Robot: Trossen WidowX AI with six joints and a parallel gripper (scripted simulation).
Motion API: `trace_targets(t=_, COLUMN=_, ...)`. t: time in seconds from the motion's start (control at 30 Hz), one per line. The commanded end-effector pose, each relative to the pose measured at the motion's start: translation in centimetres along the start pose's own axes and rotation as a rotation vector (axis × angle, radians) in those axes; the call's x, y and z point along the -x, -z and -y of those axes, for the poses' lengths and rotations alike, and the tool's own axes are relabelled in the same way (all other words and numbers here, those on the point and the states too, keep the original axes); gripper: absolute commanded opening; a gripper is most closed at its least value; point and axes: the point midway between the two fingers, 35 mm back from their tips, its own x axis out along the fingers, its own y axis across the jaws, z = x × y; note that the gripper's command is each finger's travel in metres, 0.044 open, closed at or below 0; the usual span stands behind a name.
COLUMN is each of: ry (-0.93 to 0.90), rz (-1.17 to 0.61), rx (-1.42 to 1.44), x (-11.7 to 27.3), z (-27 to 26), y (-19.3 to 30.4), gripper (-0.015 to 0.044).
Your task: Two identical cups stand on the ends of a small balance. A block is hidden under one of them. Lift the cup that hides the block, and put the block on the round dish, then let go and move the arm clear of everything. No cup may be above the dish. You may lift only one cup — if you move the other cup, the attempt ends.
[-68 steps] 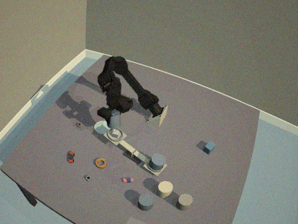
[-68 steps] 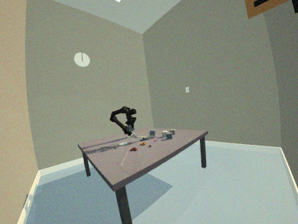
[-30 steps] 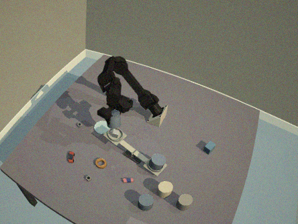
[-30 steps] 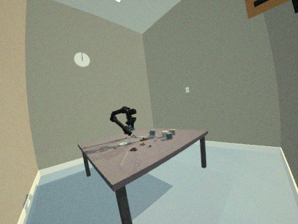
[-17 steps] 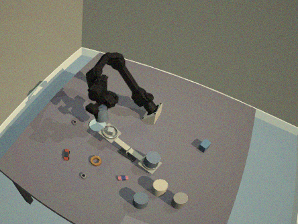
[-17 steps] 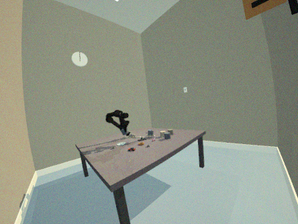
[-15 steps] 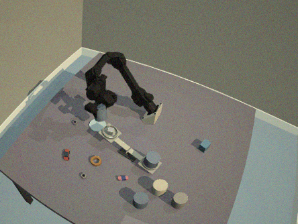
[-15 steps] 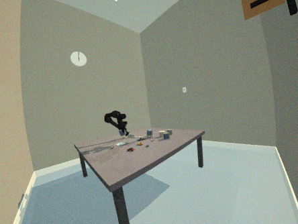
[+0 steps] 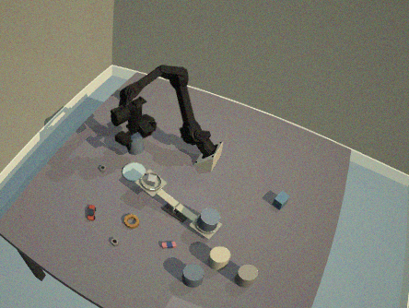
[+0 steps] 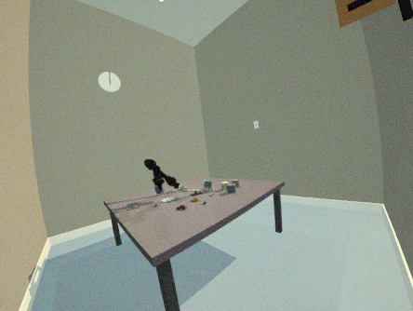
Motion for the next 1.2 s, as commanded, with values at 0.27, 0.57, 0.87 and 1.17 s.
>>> trace_targets(t=0.27, ry=-0.029, rz=-0.033, rx=0.003, x=-1.0, z=-3.4, y=1.8, gripper=0.0000)
trace_targets(t=0.57, ry=-0.029, rz=-0.033, rx=0.002, x=-3.5, z=-3.4, y=1.9, gripper=0.0000)
trace_targets(t=0.87, ry=-0.028, rz=-0.037, rx=0.003, x=-4.7, z=-3.5, y=2.0, gripper=0.0000)
trace_targets(t=1.17, ry=-0.028, rz=-0.038, rx=0.003, x=-6.1, z=-3.6, y=2.1, gripper=0.0000)
